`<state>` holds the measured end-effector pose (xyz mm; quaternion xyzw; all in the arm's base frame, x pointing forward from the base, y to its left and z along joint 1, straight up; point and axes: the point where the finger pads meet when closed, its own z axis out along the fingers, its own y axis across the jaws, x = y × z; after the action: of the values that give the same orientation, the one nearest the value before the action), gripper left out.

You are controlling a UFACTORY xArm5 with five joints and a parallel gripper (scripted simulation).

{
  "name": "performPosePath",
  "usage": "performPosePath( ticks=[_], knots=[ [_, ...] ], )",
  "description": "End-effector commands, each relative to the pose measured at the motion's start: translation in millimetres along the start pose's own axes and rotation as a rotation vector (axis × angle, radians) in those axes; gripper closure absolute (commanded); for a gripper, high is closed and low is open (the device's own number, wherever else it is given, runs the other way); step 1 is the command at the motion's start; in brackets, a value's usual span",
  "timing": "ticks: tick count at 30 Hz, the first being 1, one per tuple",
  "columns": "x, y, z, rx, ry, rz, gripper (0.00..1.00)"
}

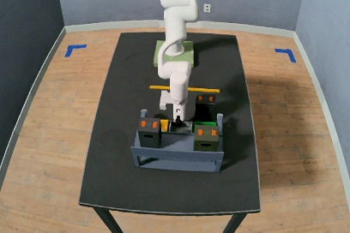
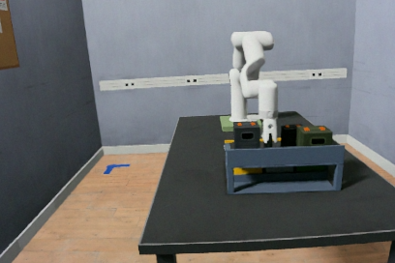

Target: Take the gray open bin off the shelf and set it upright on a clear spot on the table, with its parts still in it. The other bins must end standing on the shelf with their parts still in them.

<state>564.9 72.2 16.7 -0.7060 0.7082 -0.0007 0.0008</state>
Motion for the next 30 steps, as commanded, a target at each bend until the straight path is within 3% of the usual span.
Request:
performPosePath(
  ticks=[1, 30],
  knots=[
    [0, -2, -4.1, 0.006, 0.003, 0.0, 1.0],
    [0, -2, -17.6, 0.007, 0.003, 0.0, 1.0]
  ],
)
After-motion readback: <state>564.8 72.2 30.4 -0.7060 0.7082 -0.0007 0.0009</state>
